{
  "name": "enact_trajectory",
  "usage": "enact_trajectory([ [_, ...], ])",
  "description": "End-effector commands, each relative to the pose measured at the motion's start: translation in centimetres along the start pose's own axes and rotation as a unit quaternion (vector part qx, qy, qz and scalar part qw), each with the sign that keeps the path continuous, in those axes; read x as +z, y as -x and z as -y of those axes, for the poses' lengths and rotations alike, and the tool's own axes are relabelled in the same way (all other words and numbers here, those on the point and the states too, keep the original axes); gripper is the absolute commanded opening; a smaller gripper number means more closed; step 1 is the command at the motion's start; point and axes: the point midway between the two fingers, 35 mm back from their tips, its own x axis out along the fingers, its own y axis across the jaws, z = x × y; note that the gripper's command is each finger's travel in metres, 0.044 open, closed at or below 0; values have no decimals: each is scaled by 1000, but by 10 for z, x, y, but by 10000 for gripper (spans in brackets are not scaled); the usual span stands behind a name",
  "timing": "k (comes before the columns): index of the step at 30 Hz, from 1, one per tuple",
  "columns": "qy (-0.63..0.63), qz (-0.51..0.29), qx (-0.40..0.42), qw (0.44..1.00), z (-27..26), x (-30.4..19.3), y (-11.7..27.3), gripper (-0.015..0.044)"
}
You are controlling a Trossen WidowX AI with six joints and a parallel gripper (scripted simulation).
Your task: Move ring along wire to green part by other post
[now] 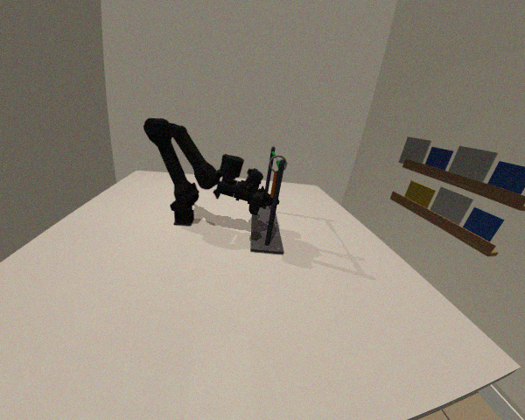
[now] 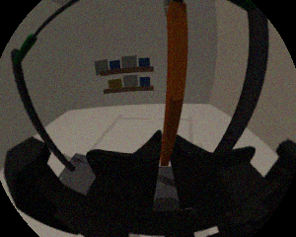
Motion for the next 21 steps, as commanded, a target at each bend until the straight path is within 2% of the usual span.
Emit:
enact_trajectory([
  [1, 0, 2, -2, 1000, 1, 2, 0, -150],
  [21, 0, 2, -2, 1000, -2, 2, 0, -150],
])
